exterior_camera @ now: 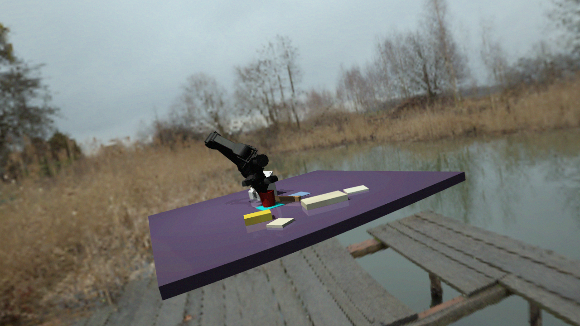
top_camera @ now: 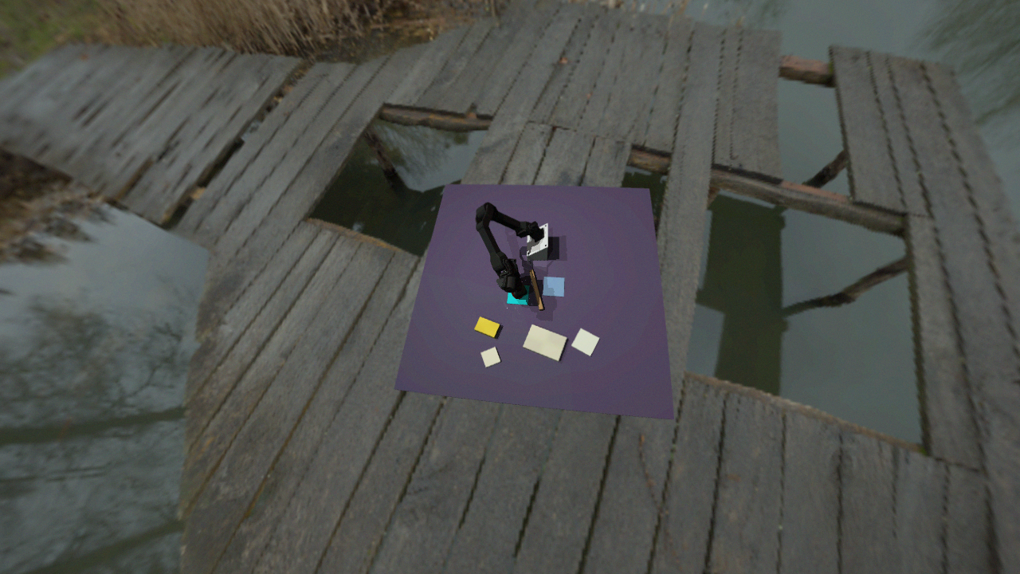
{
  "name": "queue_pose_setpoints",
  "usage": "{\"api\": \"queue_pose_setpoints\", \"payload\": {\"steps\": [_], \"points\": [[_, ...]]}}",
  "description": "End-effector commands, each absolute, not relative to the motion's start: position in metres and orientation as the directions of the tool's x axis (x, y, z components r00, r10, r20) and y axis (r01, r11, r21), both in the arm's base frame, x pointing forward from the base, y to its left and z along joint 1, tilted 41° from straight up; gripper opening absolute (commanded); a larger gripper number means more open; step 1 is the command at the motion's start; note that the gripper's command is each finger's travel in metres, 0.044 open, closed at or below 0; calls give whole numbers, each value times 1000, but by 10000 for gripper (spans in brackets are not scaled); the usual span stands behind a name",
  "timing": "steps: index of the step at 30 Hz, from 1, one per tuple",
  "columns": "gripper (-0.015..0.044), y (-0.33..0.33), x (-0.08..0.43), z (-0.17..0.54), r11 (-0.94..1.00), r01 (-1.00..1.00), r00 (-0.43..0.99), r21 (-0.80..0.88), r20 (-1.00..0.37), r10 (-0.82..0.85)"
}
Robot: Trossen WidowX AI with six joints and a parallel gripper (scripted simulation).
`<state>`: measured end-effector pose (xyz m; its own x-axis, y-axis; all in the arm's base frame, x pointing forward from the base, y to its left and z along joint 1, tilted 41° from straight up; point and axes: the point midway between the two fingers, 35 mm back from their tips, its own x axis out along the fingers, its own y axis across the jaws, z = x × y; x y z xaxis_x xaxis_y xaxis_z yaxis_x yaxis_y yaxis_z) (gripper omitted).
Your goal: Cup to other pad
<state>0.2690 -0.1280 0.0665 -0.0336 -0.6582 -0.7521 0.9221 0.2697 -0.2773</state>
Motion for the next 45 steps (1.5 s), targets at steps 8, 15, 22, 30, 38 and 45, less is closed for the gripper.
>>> {"api": "queue_pose_setpoints", "payload": {"steps": [8,15,22,30,38,45], "points": [[128,-126,269,69,269,922,-34,-277,-752,-658],[128,-120,270,75,270,922,-34,-278,-753,-658],[128,-112,271,83,271,921,-35,-279,-753,-657],[128,-104,271,91,271,921,-35,-281,-752,-658],[128,-96,270,99,272,920,-36,-282,-752,-659],[180,-94,268,98,275,917,-40,-290,-751,-659]]}}
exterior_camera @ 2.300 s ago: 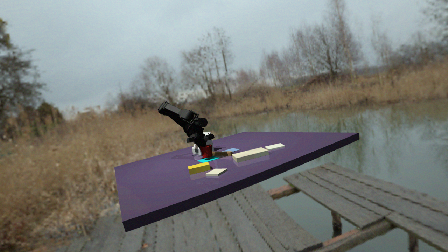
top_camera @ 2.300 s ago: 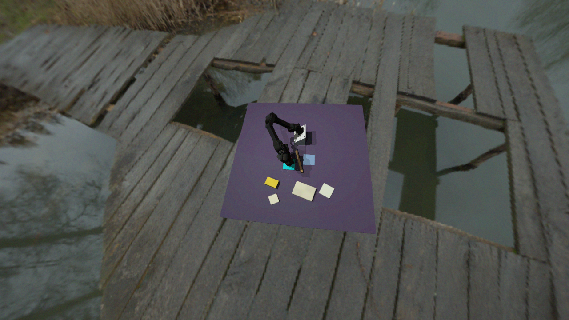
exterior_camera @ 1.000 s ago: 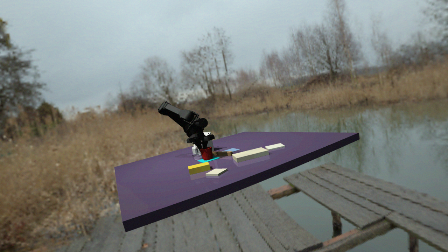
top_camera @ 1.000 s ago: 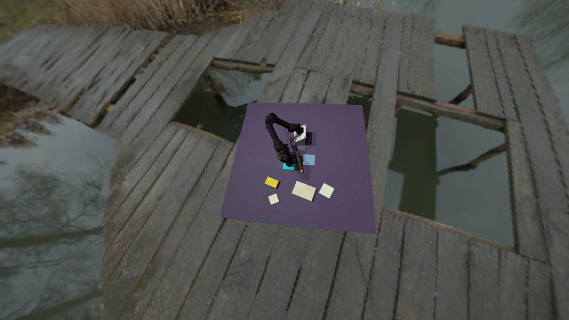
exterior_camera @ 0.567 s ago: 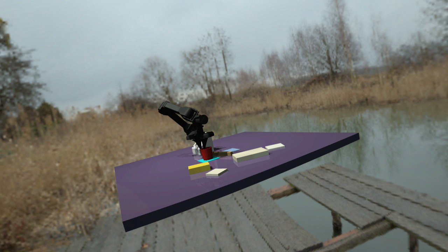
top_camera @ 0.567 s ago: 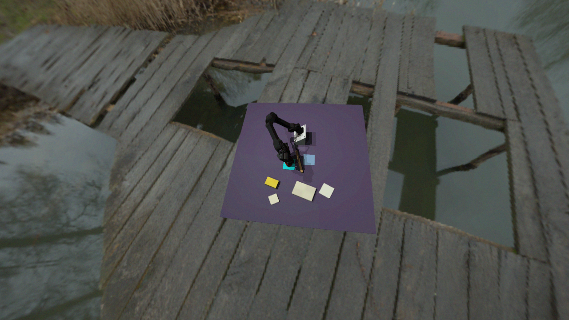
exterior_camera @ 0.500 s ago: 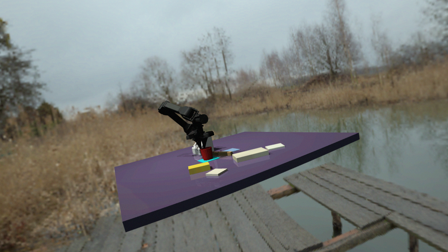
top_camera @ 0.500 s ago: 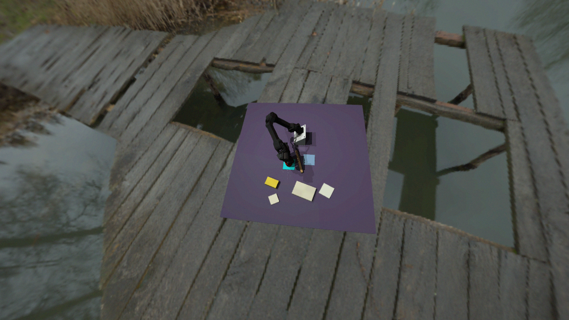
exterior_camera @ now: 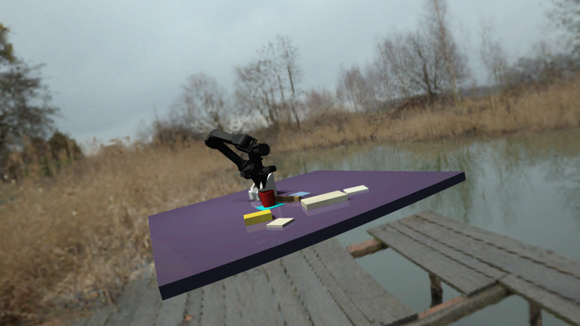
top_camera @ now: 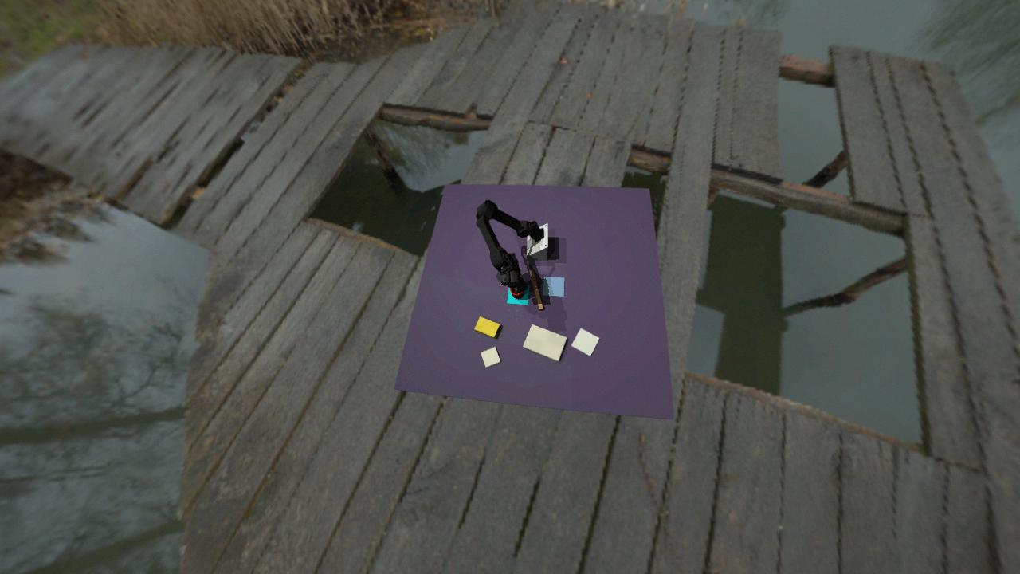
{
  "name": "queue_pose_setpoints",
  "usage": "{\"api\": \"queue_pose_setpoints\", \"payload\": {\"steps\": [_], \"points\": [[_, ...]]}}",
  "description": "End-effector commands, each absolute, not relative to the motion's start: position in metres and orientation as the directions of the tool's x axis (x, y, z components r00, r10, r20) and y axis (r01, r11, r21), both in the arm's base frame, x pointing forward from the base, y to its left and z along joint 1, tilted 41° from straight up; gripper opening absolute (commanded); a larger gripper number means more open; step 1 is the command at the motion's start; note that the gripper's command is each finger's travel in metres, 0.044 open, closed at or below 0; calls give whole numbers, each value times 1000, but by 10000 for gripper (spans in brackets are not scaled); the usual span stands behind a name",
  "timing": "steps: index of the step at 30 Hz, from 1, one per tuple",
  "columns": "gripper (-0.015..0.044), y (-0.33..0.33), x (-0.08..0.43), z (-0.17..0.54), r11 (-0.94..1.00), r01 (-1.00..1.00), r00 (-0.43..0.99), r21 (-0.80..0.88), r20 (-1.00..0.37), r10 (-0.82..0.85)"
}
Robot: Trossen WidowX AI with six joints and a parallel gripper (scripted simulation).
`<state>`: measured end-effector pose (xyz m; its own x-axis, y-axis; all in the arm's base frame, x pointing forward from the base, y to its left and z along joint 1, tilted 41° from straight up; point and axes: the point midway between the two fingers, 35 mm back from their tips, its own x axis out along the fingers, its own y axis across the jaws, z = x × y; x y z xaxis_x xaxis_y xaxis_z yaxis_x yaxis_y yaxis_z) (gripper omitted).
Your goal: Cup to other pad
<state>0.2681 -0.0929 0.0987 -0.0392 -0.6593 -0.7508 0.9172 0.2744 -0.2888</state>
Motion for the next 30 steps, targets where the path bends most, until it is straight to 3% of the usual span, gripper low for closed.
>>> {"api": "queue_pose_setpoints", "payload": {"steps": [1,10,30], "points": [[206,-94,268,98,275,917,-40,-290,-751,-659],[440,-89,269,103,275,917,-40,-289,-752,-658],[440,-52,271,143,278,917,-35,-287,-750,-661]]}}
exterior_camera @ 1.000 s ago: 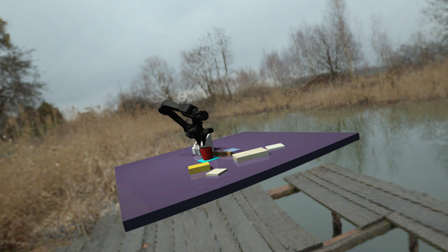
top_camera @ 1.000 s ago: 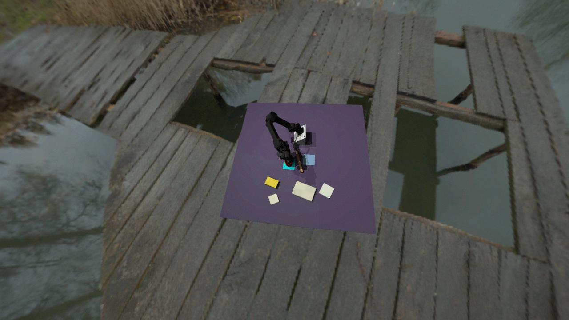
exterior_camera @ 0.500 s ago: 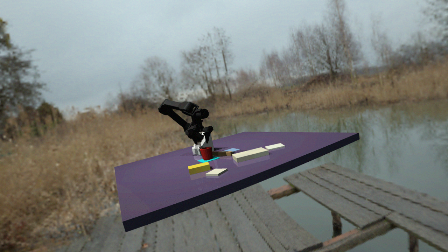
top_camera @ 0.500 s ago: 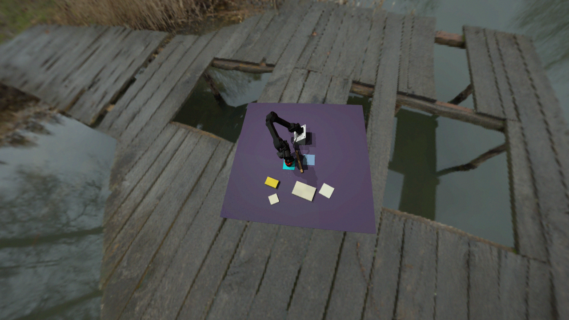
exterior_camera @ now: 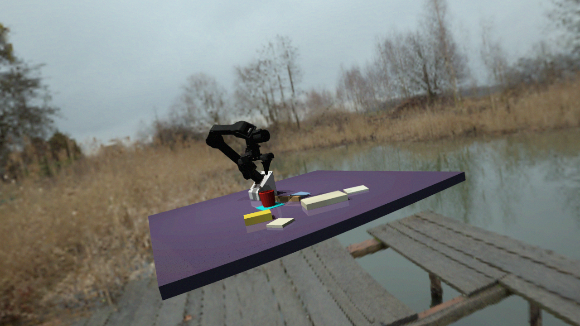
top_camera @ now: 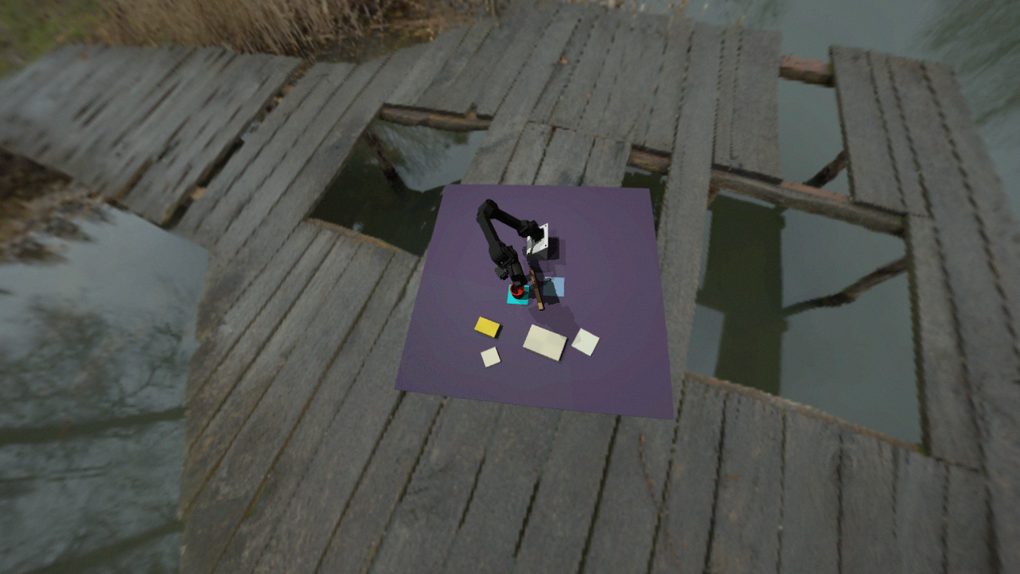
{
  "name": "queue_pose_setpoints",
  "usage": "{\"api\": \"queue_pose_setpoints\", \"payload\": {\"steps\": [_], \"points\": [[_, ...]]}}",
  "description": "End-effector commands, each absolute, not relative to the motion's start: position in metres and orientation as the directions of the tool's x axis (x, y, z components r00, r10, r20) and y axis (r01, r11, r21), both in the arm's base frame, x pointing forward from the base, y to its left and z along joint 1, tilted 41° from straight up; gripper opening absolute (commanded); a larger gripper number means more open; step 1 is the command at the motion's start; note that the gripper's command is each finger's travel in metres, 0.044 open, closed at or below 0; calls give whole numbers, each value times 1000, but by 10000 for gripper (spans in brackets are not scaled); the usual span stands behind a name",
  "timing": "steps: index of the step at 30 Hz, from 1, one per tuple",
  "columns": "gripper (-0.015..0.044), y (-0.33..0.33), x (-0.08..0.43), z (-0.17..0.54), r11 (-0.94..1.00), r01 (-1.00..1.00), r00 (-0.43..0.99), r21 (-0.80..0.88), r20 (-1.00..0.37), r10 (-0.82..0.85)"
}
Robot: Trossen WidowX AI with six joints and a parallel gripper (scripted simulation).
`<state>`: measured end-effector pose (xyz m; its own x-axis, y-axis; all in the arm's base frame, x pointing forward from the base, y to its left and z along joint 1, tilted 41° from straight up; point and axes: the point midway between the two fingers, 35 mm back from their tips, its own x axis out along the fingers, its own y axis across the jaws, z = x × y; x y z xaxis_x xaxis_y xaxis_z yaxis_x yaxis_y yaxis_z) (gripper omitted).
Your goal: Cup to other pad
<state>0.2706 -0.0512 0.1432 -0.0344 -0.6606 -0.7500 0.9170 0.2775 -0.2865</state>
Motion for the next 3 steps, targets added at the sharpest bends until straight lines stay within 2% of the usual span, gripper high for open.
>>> {"api": "queue_pose_setpoints", "payload": {"steps": [1,3], "points": [[440,-52,271,143,278,917,-35,-287,-750,-661],[440,-52,271,143,278,917,-35,-287,-750,-661]]}}
